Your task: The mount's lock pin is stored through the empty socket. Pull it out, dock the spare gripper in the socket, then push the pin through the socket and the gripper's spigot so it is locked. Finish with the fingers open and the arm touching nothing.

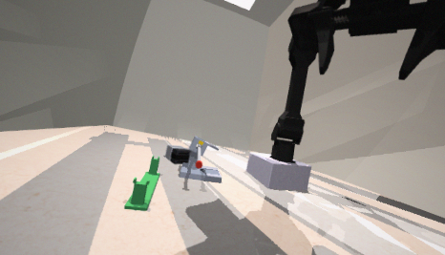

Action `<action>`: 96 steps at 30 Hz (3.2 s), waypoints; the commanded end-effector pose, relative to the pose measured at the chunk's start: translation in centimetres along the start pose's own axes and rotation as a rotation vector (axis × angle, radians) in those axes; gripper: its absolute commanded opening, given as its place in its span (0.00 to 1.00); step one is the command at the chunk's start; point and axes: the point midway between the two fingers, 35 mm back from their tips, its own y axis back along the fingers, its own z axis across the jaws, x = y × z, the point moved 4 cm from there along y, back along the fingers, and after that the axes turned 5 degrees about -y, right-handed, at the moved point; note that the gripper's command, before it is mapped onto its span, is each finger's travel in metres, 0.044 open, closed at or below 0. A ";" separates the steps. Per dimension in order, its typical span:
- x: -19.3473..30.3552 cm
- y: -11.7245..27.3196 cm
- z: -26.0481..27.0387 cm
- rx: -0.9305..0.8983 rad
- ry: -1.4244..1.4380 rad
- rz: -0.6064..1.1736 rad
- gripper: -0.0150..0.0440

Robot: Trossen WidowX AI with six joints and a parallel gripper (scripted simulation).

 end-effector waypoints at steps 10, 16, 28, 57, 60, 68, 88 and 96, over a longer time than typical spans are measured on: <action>-1.8 -5.1 -13.0 -0.062 0.531 0.208 0.76; -1.2 -6.4 -17.4 -0.133 0.704 0.249 0.76; 1.1 -7.8 -23.9 -0.275 0.972 0.250 0.76; 3.0 -15.5 -23.8 -0.273 0.972 0.249 0.76; 3.1 -16.0 -23.7 -0.273 0.972 0.249 0.76; 3.5 -17.3 -23.5 -0.273 0.972 0.249 0.76; 4.6 -20.2 -22.9 -0.273 0.972 0.250 0.76; 4.7 -20.3 -22.9 -0.274 0.972 0.250 0.76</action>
